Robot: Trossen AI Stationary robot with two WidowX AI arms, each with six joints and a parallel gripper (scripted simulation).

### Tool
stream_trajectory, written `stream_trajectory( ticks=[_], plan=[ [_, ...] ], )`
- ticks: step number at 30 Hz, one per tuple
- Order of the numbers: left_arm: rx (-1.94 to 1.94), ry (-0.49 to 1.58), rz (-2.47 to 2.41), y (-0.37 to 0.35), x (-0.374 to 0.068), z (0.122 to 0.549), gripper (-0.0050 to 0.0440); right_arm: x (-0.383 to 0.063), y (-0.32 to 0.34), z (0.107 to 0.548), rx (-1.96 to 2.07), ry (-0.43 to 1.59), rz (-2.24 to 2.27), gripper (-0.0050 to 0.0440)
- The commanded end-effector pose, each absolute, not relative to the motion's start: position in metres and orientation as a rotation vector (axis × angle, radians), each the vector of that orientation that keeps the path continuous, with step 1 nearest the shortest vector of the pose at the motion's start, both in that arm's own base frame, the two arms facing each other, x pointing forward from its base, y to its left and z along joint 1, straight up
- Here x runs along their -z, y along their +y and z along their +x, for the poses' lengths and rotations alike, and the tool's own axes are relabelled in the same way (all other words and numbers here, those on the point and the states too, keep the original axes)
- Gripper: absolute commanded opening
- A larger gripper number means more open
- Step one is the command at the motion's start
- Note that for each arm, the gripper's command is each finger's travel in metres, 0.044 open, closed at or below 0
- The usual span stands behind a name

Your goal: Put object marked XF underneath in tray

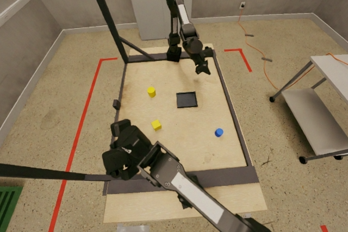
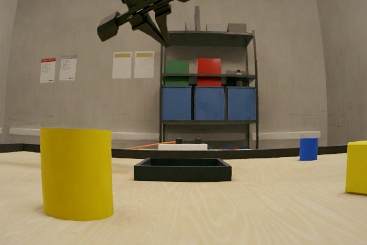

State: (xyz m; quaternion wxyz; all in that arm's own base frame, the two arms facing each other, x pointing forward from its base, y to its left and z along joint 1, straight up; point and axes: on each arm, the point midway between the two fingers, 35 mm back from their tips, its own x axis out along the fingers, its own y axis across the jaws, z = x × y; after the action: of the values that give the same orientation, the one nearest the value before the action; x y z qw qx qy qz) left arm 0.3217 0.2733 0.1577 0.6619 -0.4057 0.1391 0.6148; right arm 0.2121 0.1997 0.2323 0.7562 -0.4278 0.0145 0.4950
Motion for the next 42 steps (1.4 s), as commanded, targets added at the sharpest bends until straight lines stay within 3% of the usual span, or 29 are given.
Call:
stream_trajectory(
  ticks=[1, 31, 42],
  plan=[
    [-1.38, 0.29, -0.921, 0.2739, -0.1668, 0.3227, 0.0, -0.2386, 0.1998, 0.2123, -1.072, 0.015, -0.932, 0.0],
    [-1.38, 0.29, -0.921, 0.2739, -0.1668, 0.3227, -0.0005, -0.2386, 0.1998, 0.2123, -1.072, 0.015, -0.932, -0.0005],
    [-1.38, 0.29, -0.921, 0.2739, -0.1668, 0.3227, -0.005, -0.2386, 0.1998, 0.2123, -1.072, 0.015, -0.932, -0.005]
  ],
)
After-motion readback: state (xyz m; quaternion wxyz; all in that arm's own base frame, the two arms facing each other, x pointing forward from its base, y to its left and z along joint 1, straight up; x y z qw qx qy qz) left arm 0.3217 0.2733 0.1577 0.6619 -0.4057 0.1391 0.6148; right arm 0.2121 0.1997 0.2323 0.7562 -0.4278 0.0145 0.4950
